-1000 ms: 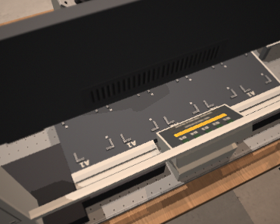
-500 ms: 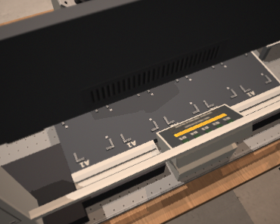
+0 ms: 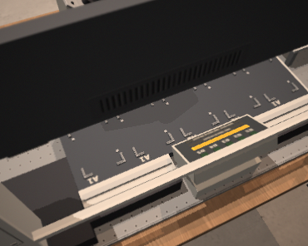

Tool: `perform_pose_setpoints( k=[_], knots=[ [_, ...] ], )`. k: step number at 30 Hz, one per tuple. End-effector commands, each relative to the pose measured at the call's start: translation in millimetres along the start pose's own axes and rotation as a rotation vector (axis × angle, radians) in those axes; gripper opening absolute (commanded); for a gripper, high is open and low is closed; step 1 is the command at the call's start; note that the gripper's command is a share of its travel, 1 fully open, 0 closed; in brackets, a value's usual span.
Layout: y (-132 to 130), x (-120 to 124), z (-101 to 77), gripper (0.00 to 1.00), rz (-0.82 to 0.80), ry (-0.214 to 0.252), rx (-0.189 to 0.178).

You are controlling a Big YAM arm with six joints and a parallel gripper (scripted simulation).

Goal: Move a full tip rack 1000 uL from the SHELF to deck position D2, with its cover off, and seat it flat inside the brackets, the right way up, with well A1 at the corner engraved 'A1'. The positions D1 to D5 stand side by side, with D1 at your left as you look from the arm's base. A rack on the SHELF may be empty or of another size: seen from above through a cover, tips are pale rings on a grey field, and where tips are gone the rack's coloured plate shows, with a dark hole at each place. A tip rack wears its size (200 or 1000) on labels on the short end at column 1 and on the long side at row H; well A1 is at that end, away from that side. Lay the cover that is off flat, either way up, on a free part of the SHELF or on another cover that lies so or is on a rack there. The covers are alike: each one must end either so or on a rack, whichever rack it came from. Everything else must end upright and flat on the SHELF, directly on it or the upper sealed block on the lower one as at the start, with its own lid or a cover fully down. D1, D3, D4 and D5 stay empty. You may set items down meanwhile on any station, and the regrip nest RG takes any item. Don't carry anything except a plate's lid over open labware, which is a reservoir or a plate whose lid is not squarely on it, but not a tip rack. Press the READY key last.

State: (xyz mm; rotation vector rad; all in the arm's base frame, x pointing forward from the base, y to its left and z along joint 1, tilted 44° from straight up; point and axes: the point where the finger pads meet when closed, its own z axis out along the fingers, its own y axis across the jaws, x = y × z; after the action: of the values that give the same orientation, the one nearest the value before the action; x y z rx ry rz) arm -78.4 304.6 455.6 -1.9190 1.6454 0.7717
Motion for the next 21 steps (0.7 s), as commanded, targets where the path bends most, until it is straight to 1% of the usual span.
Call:
perform_pose_setpoints(
  k=[1, 18, 19, 20, 21],
  knots=[
    [-1, -13, -15.8, 1.00, 0.006, -0.052, -0.006],
    [-1, -13, -15.8, 1.00, 0.006, -0.052, -0.006],
    [-8, -6, -4.8, 1.00, 0.001, -0.035, 0.002],
    [-14, -5, -9.7, 1.00, 0.001, -0.047, 0.002],
    [-19, -5, -10.7, 1.00, 0.000, -0.049, 0.003]
  ],
)
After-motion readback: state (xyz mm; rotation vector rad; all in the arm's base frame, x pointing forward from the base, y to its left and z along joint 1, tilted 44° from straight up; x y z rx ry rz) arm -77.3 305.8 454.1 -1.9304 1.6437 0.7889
